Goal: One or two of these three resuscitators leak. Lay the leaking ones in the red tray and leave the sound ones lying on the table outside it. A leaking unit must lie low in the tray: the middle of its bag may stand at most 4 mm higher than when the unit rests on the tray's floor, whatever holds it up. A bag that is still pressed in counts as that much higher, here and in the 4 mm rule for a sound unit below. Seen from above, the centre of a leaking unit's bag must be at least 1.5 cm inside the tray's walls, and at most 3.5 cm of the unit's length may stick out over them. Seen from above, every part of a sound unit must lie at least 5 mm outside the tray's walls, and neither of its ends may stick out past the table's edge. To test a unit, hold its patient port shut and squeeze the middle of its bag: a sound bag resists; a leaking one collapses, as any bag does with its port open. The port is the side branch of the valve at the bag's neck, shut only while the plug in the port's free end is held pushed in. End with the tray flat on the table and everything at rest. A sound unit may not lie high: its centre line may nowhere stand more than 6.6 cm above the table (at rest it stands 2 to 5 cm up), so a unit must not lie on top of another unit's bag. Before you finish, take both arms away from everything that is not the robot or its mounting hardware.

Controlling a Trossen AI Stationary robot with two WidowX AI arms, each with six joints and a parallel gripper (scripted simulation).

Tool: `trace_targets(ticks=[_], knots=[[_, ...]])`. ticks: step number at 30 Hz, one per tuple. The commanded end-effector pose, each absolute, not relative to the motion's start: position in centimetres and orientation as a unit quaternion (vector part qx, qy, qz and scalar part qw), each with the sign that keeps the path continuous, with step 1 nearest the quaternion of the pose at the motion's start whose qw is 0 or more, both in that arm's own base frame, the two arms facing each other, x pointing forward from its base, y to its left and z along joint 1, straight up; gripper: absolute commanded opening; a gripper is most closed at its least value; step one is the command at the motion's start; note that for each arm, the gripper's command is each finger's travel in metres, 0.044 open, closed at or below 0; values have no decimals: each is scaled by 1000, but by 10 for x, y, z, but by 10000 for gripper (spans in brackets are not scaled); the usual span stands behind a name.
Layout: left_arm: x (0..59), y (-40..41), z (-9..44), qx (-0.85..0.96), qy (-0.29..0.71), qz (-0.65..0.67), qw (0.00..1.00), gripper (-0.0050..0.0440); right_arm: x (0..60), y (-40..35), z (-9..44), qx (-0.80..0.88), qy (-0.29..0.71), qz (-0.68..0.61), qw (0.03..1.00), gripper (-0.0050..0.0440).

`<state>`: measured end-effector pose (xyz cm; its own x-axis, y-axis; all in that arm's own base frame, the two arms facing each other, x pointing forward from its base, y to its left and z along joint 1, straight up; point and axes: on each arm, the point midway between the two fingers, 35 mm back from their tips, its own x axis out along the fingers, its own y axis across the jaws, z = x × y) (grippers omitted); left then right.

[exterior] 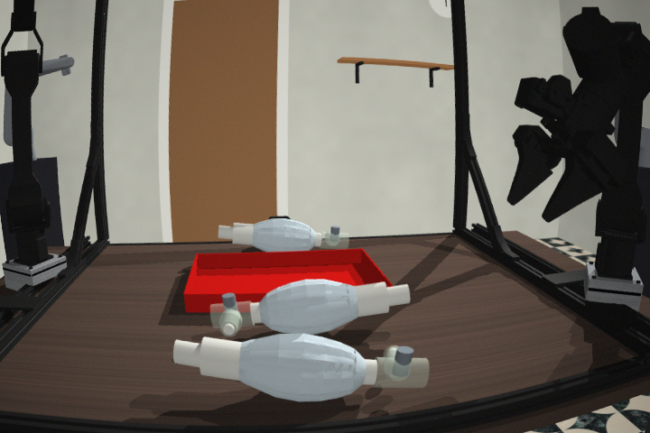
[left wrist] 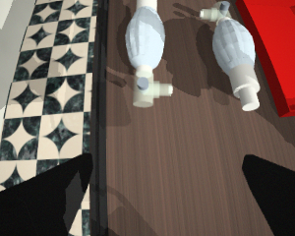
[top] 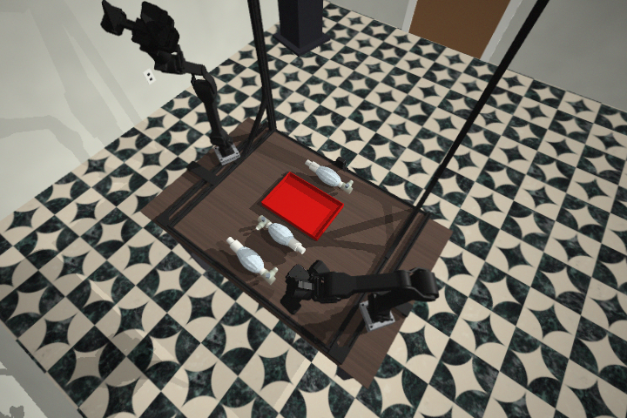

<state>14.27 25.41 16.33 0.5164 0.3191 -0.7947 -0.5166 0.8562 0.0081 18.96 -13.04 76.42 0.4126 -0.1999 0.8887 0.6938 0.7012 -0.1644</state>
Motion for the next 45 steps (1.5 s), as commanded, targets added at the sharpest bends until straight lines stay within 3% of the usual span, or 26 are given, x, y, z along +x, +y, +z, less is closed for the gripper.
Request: trace_targets(ticks=[1,7,13,24,30,41,45], knots=[[143,254,163,-115,428,242,863,440,241,-166,732,-266,-381,-285,839,440],[143,254,163,-115,428,242,863,440,302,-206,676,-268,-243,-276,891,440],[143,254,163,-115,428,242,863,440,308,-211,669,-268,-243,-276,891,440],[143,254,163,-115,428,242,863,440,392,-264,530,-252,3,-214,944,440],[143,254,163,-115,428,242,863,440,394,-265,527,-252,3,-214,944,440],[143,254,163,-115,428,242,863,440,428,-278,370,-206,227,-100,947,440],[143,254,163,-115,428,242,863,440,428,-278,370,-206,227,-100,947,440]])
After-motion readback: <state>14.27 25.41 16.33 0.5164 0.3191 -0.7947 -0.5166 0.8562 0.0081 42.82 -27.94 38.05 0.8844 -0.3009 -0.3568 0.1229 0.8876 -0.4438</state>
